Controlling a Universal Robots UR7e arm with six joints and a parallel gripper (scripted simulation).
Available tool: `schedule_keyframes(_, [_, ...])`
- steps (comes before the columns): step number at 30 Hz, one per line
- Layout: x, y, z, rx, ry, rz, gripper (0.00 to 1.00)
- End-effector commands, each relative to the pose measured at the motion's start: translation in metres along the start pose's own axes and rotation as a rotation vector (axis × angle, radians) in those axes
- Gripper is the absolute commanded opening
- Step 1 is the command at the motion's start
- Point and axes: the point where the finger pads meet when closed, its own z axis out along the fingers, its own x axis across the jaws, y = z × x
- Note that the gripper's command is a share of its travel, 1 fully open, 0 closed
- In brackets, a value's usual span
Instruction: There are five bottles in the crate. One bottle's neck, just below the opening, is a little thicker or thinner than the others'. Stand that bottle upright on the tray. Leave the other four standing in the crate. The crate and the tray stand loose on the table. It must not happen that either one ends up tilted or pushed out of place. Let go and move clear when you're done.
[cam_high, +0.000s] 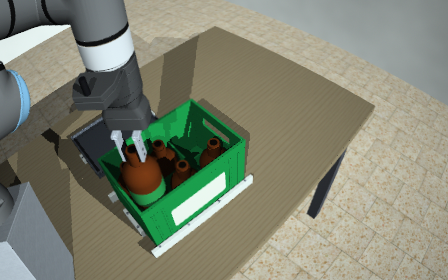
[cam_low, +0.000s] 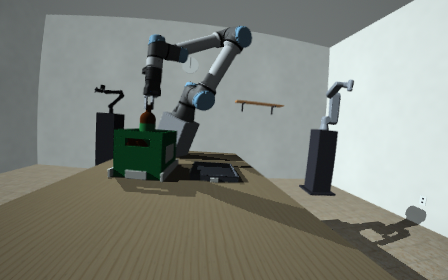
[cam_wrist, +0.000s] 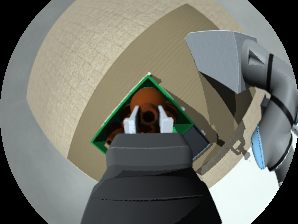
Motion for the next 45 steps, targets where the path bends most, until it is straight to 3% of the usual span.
schedule_keyframes(1, [0.0, 0.0, -0.005, 0.0, -0.001, 0.0, 0.0])
schedule_keyframes(23, [0.0, 0.0, -0.027, 0.0, -0.001, 0.0, 0.0])
schedule_keyframes(45, [0.0, 0.0, -0.032, 0.0, -0.001, 0.0, 0.0])
